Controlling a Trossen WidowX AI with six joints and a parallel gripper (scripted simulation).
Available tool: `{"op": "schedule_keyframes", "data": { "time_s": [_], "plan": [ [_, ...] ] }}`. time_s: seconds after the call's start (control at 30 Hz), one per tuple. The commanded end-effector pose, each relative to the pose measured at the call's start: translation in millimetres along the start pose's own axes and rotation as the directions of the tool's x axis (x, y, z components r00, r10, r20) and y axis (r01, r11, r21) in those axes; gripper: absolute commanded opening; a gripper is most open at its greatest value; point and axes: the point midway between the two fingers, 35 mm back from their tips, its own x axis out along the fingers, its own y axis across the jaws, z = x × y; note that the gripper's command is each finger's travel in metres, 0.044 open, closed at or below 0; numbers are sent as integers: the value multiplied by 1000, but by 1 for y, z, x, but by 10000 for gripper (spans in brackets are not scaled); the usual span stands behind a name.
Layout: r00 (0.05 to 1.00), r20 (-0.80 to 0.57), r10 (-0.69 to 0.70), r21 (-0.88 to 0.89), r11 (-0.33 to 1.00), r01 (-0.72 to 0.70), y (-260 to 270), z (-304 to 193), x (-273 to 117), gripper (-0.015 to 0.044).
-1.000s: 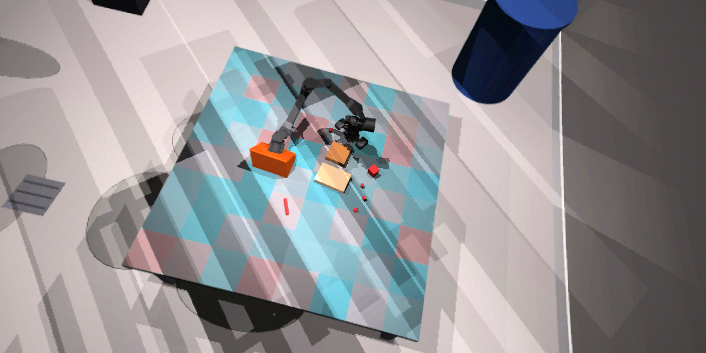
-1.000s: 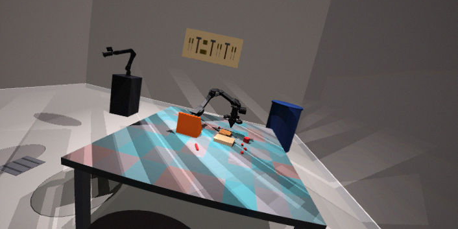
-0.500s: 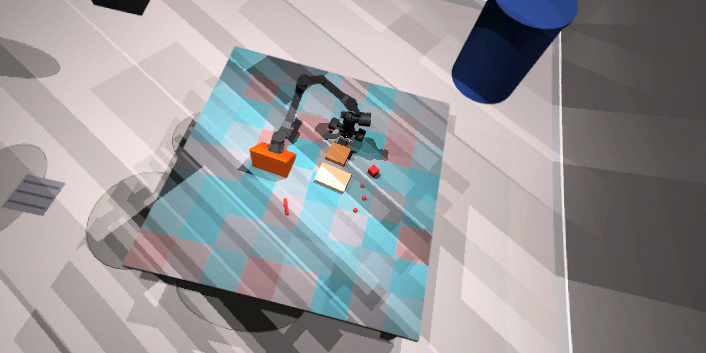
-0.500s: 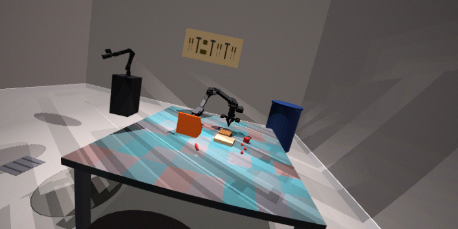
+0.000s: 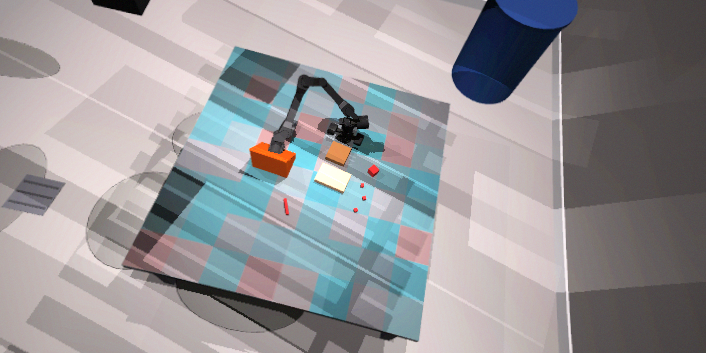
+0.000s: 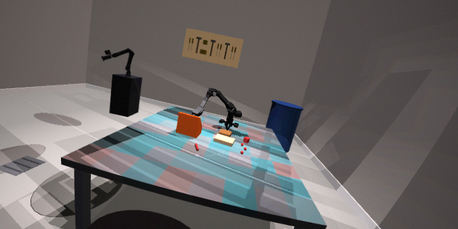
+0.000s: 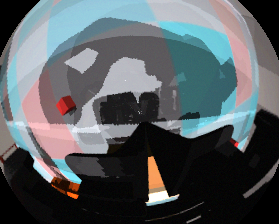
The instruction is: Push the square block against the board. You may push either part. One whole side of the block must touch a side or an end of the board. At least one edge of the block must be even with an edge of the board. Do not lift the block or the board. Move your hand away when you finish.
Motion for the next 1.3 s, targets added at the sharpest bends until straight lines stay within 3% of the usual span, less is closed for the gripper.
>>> {"op": "schedule_keyframes", "data": {
  "time_s": [0.0, 0.83, 1.27],
  "plan": [
    [1000, -6, 4, 10, 1000, -4, 0, -8, 2, 0],
    [1000, -9, 5, 11, 1000, -5, 0, -49, 2, 0],
    [1000, -9, 5, 10, 1000, -5, -2, -33, 3, 0]
  ]
}}
